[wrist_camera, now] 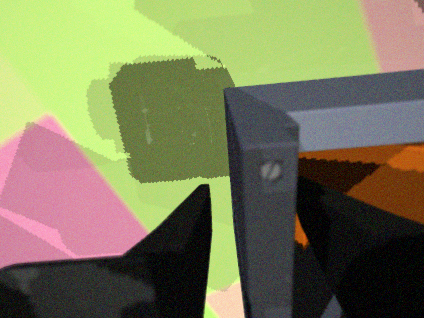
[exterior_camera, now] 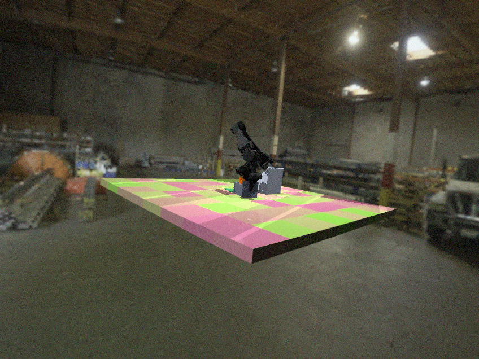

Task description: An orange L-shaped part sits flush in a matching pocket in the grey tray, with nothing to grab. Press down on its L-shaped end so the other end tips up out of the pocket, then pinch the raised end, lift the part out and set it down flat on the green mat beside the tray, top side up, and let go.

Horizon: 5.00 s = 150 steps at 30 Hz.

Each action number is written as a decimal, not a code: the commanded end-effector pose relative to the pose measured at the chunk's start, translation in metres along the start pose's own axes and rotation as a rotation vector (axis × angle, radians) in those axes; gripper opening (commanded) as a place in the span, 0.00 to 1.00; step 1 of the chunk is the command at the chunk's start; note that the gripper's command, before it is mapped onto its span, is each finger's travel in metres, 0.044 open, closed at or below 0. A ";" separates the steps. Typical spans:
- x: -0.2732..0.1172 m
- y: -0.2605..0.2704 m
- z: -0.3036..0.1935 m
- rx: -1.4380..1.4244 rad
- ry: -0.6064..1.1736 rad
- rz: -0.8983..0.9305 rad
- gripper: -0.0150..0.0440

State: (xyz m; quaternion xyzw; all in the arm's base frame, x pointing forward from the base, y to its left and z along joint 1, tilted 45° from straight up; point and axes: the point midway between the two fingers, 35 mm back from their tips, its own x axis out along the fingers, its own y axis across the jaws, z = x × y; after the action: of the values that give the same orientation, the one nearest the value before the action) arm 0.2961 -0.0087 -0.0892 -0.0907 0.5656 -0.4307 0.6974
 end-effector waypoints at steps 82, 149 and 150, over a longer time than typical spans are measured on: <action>-0.108 -0.076 0.011 -1.574 0.011 0.000 0.73; -0.032 -0.076 0.012 -1.571 0.006 -0.001 0.43; -0.032 -0.076 0.012 -1.571 0.006 -0.001 0.42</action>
State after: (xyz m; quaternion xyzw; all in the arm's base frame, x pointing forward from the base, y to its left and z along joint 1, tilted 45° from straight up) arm 0.2684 -0.0371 -0.0157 -0.5568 0.7065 0.0955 0.4263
